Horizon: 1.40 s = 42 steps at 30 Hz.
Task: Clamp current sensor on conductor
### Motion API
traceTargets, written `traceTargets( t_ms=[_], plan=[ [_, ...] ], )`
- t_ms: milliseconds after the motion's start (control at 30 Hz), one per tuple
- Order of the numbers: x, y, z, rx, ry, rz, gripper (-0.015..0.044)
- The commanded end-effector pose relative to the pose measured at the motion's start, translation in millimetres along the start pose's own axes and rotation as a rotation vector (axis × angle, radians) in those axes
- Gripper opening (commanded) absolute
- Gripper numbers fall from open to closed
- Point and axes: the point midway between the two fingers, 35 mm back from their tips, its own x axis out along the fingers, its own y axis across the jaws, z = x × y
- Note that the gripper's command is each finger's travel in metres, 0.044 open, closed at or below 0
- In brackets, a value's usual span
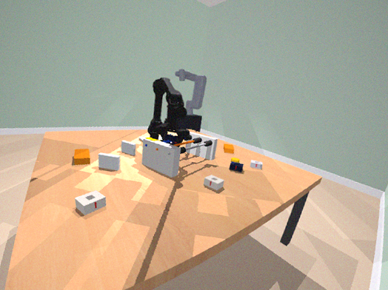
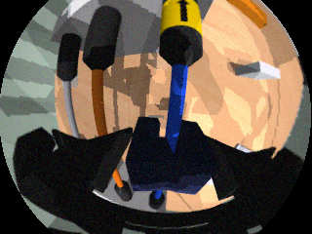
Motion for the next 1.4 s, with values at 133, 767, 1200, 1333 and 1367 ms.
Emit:
traceTargets(
  t_ms=[133, 767, 1200, 1333, 1367],
  plan=[
    [-0.7, 0.2, 0.1, 0.000, 0.000, 0.001, 0.0400],
    [-0.7, 0.2, 0.1, 0.000, 0.000, 0.001, 0.0273],
    [-1.8, 0.2, 0.1, 0.002, 0.002, 0.042, 0.0108],
    [-4.6, 0.4, 0.1, 0.002, 0.005, 0.129, 0.0003],
    [-5.5, 0.4, 0.1, 0.001, 0.005, 0.154, 0.0000]
  ],
)
